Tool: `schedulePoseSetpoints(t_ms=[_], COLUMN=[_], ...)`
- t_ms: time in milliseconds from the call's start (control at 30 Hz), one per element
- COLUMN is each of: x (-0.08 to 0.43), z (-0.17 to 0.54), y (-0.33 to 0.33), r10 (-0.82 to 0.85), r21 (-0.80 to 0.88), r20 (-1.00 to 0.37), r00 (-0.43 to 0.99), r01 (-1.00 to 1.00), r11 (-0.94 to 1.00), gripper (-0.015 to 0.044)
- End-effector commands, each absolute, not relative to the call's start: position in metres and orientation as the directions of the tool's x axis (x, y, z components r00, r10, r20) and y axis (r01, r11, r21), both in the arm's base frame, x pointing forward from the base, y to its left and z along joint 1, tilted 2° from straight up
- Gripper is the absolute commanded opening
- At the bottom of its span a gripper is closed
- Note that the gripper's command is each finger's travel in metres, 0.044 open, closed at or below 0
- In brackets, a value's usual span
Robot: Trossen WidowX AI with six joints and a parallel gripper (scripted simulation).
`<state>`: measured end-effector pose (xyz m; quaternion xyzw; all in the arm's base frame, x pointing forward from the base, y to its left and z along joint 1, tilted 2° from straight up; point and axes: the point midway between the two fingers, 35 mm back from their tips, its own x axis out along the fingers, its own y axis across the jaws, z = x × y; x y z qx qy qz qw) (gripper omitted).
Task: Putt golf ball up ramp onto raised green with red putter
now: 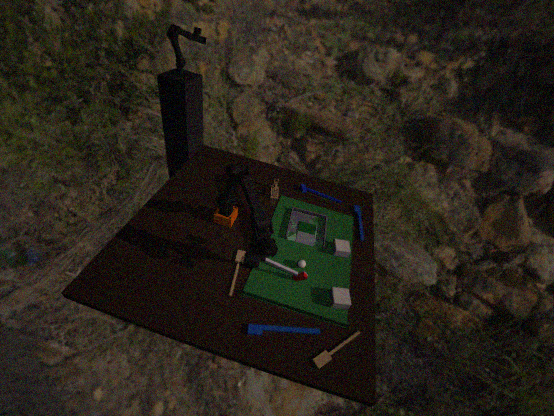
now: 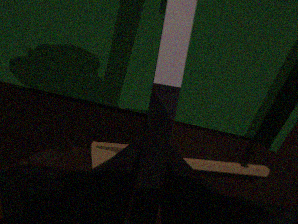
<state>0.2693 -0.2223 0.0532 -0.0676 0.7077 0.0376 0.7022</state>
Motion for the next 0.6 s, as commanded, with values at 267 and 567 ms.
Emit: schedulePoseSetpoints(t_ms=[267,567], x=[0.271,0.252], z=[0.054,0.048], y=[-0.19,-0.09], r10=[-0.042,-0.039], r21=[-0.041,-0.038], r20=[-0.999,-0.999], r00=[-0.003,-0.002], r01=[-0.148,-0.146], r11=[0.988,0.989], gripper=[0.0,0.0])
